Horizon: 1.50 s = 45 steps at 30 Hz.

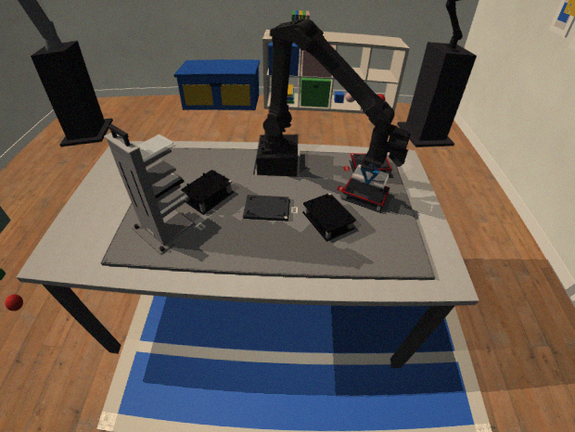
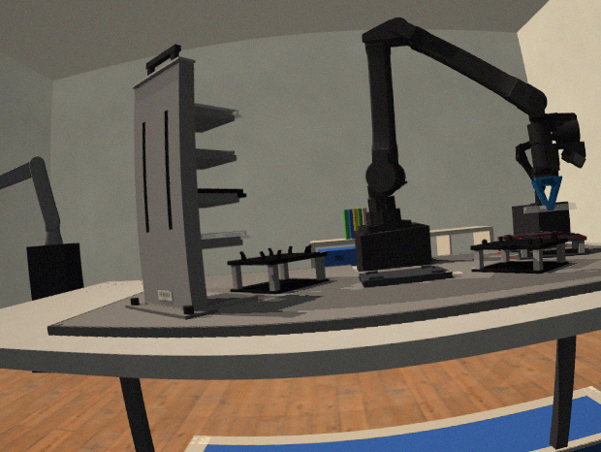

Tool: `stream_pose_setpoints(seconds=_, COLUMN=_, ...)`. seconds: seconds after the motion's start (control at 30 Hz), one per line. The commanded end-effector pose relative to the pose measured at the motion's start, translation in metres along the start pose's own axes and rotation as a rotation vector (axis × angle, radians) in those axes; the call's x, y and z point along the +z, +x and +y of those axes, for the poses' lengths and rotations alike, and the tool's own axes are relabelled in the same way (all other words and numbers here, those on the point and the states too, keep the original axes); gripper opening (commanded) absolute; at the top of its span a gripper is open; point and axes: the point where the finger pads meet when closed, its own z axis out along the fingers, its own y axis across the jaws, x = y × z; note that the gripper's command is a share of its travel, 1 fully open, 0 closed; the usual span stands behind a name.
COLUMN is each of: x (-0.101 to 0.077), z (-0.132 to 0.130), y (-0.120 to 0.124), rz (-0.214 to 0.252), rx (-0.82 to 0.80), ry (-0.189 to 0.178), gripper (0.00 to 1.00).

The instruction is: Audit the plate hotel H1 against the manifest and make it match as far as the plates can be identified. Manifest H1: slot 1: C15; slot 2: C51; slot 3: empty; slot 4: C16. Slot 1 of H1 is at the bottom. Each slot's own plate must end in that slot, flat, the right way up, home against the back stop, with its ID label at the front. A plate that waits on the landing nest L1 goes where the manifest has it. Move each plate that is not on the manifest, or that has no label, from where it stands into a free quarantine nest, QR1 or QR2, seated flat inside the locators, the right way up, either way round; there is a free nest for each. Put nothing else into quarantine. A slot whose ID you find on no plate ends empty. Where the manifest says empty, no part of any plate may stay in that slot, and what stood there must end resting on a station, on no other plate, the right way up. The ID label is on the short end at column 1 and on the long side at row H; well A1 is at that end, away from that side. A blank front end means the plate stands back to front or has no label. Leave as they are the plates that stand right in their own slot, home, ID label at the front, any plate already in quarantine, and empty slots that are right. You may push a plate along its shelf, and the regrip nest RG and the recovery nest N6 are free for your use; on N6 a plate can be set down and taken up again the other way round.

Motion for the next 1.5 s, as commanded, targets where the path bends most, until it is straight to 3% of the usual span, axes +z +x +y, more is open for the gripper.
stream_pose_setpoints(seconds=0.0, x=0.002, z=-0.004, y=-0.006, rz=-0.015, rx=0.000, ry=0.001, gripper=0.86)
stream_pose_setpoints(seconds=0.47, x=0.011, z=-0.005, y=-0.004, rz=-0.011, rx=0.001, ry=0.001, gripper=0.86)
stream_pose_setpoints(seconds=0.5, x=0.003, z=-0.004, y=-0.015, rz=-0.028, rx=0.000, ry=0.001, gripper=0.86)
stream_pose_setpoints(seconds=0.57, x=0.006, z=-0.004, y=-0.016, rz=-0.035, rx=0.000, ry=0.001, gripper=0.86)
stream_pose_setpoints(seconds=0.7, x=0.016, z=-0.004, y=-0.004, rz=-0.009, rx=0.000, ry=0.001, gripper=0.86)
stream_pose_setpoints(seconds=0.93, x=0.021, z=-0.004, y=-0.003, rz=-0.007, rx=-0.001, ry=0.001, gripper=0.86)
stream_pose_setpoints(seconds=1.03, x=0.021, z=-0.004, y=-0.004, rz=-0.010, rx=0.000, ry=0.001, gripper=0.86)
stream_pose_setpoints(seconds=1.07, x=0.012, z=-0.005, y=-0.016, rz=-0.041, rx=0.003, ry=0.001, gripper=0.86)
stream_pose_setpoints(seconds=1.23, x=0.025, z=-0.004, y=-0.004, rz=-0.011, rx=0.000, ry=0.001, gripper=0.86)
stream_pose_setpoints(seconds=1.47, x=0.030, z=-0.004, y=-0.003, rz=-0.010, rx=0.000, ry=0.001, gripper=0.86)
